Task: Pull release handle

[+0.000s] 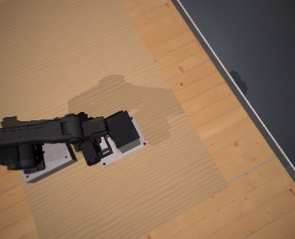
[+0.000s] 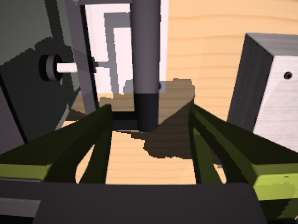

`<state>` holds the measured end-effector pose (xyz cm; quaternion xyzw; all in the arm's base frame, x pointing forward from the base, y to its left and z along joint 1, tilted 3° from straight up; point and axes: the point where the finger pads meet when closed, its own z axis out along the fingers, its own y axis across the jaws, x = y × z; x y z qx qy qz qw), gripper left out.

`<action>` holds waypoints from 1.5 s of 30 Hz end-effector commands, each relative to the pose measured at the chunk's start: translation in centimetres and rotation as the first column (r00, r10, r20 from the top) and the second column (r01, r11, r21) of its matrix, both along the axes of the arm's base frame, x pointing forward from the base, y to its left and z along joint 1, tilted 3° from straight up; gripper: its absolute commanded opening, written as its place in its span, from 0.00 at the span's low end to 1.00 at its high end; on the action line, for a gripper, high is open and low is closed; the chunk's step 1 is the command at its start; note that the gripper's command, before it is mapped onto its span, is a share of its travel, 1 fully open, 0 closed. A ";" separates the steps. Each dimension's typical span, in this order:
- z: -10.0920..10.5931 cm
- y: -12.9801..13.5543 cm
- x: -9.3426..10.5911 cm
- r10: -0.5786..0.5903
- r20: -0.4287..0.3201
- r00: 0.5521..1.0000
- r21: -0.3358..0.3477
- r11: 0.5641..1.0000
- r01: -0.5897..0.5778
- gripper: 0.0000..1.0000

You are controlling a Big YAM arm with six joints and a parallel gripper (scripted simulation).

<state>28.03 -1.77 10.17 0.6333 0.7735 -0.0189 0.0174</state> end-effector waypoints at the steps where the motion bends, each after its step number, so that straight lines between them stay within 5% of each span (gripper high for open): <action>1: 0.0 0.2 0.1 -0.004 0.021 1.000 0.004 1.000 0.003 0.47; 45: -4.2 0.0 0.2 -0.004 0.021 1.000 0.004 1.000 0.003 0.47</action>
